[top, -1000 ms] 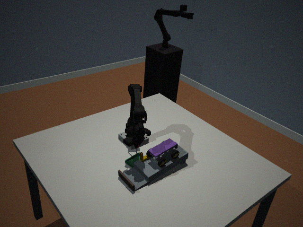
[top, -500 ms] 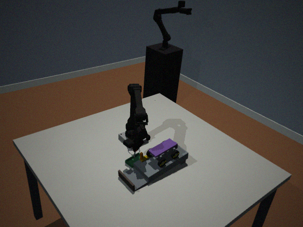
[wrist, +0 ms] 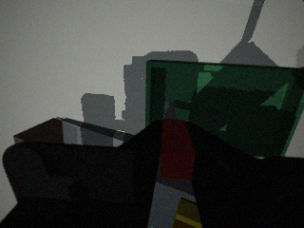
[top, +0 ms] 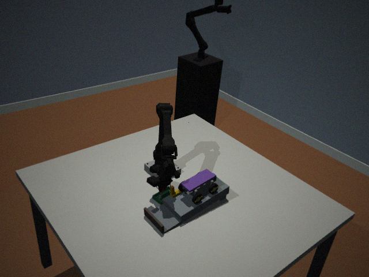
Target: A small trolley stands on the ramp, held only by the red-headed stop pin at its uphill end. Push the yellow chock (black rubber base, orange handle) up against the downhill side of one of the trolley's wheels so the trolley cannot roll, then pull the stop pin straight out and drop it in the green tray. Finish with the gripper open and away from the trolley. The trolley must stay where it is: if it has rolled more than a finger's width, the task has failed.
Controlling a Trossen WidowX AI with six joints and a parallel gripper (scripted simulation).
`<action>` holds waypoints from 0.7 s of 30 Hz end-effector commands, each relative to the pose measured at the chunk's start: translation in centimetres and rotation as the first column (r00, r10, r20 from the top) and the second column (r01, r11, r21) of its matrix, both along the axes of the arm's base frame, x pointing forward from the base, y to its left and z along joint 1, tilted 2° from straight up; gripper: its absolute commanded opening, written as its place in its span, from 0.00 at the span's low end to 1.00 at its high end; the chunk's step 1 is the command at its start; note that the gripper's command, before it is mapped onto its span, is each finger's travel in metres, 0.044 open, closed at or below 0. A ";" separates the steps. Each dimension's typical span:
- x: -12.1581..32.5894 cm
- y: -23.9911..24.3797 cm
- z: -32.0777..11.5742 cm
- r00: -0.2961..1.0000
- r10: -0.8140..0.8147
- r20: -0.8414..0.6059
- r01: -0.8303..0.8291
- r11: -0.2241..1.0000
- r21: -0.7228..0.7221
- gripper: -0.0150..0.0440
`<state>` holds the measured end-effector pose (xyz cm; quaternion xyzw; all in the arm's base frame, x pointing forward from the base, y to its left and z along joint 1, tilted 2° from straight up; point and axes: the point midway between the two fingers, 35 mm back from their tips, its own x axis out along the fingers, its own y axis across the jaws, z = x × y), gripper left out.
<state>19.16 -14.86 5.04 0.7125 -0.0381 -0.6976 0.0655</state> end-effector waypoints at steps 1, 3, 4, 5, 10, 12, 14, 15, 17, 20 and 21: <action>0.0 -0.2 -0.4 1.000 0.005 -0.007 -0.005 1.000 -0.005 0.30; 0.0 -0.2 -0.4 1.000 0.005 -0.007 -0.005 1.000 -0.005 0.39; 0.0 -0.1 -0.4 1.000 0.005 -0.007 -0.005 1.000 -0.004 0.43; 0.0 0.0 -0.4 1.000 0.005 -0.007 -0.005 1.000 -0.004 0.48; 0.0 0.4 -0.4 1.000 0.005 -0.007 -0.005 1.000 -0.004 0.58; 0.0 0.6 -0.5 1.000 0.005 -0.007 -0.005 1.000 -0.004 0.58; 0.0 0.7 -0.6 1.000 0.005 -0.007 -0.005 1.000 -0.004 0.58; 0.0 0.8 -0.6 1.000 0.005 -0.007 -0.005 1.000 -0.004 0.58; 0.0 1.0 -0.7 1.000 0.005 -0.007 -0.005 1.000 -0.003 0.58; 0.0 1.2 -0.8 1.000 0.005 -0.007 -0.005 1.000 -0.003 0.58; 0.0 1.3 -0.9 1.000 0.005 -0.007 -0.005 1.000 -0.003 0.58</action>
